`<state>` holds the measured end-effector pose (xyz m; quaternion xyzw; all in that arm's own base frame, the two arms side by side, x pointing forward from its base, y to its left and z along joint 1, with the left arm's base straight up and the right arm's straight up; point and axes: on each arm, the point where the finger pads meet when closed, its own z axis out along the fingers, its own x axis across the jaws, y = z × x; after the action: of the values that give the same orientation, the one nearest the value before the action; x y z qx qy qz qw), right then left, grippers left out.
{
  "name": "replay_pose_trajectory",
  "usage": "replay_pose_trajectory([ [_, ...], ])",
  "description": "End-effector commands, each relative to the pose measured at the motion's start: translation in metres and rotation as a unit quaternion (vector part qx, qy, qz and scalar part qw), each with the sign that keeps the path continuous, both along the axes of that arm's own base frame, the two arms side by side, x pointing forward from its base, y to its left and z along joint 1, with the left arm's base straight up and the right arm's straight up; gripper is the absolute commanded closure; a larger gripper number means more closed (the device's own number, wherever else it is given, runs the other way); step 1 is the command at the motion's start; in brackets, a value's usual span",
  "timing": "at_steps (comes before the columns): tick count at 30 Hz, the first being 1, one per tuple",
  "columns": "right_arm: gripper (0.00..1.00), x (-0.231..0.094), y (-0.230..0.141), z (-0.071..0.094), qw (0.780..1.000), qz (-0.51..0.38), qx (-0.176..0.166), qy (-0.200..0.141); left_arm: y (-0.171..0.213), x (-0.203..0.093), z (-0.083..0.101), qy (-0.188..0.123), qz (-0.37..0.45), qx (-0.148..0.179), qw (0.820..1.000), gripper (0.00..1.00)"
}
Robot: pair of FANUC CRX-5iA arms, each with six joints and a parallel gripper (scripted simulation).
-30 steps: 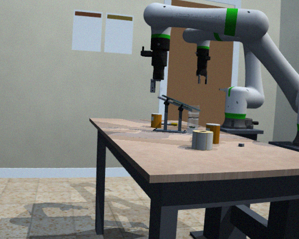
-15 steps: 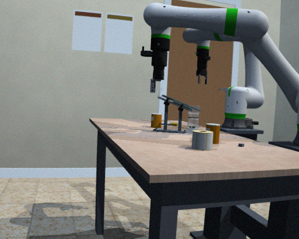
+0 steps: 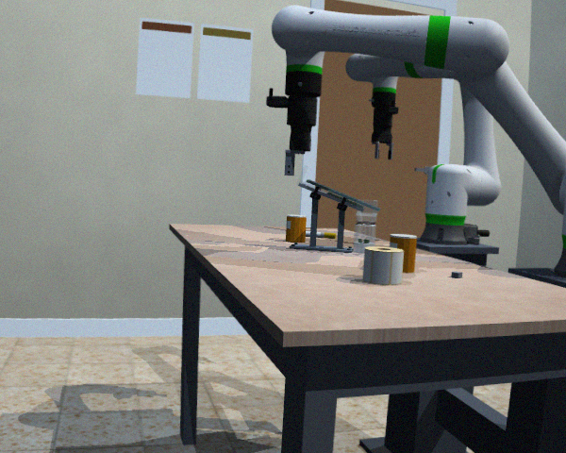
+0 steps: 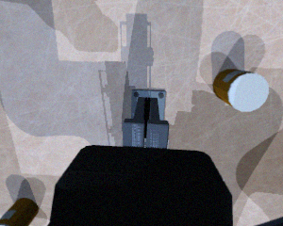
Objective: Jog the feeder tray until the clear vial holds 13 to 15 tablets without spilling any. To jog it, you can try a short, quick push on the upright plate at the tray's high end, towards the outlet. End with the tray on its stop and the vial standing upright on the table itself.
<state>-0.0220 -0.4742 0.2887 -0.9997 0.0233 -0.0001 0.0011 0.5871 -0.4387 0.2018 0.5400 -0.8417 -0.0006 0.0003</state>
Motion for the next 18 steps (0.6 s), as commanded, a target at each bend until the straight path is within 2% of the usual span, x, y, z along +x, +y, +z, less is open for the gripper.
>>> replay_pose_trajectory([
  [1,0.0,0.0,0.0,0.001,1.0,0.0,-0.001,0.0,0.0,-0.001,0.002,-0.002,0.0,-0.001,1.0,1.0],
  [18,0.0,0.0,0.0,0.001,1.0,0.0,-0.001,0.0,0.011,-0.024,-0.007,-0.002,0.0,-0.001,1.0,1.0],
])
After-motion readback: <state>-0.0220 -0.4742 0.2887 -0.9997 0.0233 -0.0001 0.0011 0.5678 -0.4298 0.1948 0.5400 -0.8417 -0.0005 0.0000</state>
